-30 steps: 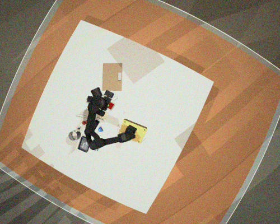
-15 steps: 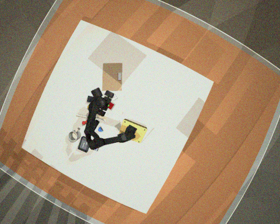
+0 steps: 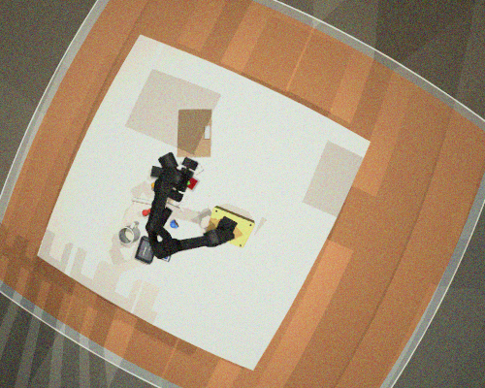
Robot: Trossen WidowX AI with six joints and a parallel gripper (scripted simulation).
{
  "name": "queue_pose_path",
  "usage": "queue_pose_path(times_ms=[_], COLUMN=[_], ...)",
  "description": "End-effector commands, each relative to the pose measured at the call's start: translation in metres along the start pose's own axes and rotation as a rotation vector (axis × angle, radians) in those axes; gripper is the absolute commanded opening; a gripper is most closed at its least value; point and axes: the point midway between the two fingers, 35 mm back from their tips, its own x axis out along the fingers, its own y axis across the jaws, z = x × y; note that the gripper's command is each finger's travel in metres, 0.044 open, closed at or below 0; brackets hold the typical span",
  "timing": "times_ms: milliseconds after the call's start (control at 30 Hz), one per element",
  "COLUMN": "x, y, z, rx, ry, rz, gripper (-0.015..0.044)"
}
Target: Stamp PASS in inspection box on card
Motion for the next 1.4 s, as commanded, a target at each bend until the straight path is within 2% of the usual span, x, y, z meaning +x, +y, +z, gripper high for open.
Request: queue_pose_path(times_ms=[0, 1367], x=[0.0013, 0.0066], y=[0.0004, 0.0006], z=[-0.0003, -0.0003], rx=[0.002, -0.001], ry=[-0.001, -0.001], rz=[0.003, 0.003], gripper=[0.0000, 0.0000])
